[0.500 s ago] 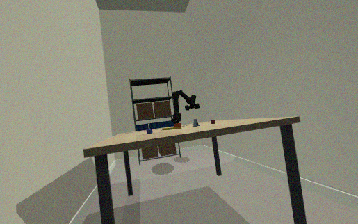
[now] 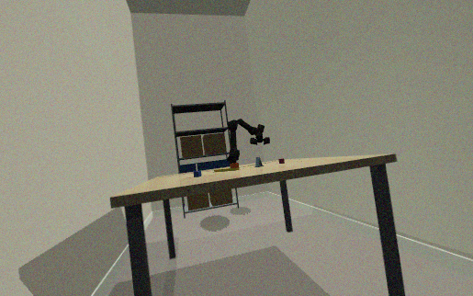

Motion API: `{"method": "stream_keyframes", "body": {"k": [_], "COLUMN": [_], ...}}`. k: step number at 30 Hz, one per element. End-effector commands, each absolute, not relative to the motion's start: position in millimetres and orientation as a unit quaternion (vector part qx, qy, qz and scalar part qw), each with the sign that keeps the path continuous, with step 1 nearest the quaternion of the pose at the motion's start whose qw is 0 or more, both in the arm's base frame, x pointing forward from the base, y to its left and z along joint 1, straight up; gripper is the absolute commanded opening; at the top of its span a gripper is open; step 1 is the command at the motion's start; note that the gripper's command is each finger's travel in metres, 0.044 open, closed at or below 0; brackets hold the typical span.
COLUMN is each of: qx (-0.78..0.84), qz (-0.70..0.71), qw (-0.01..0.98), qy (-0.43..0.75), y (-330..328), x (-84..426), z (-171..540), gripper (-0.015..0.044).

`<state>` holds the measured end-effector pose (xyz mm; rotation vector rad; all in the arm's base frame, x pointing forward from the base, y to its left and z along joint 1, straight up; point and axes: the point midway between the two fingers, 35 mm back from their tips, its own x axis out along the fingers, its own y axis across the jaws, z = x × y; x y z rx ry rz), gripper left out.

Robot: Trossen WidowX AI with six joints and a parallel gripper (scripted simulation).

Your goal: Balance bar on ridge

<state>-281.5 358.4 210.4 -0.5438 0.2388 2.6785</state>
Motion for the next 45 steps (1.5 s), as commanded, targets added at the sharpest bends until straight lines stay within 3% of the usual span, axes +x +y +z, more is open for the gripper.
{"method": "stream_keyframes", "body": {"k": [1, 25, 45], "qx": [-0.195, -0.163, -0.092], "qz": [0.945, 0.818, 0.682], "qw": [0.235, 0.444, 0.580], "qy": [0.121, 0.328, 0.436], "y": [372, 419, 413], "x": [-260, -104, 23], "z": [209, 192, 182], "gripper": [0.0315, 0.0315, 0.0315]}}
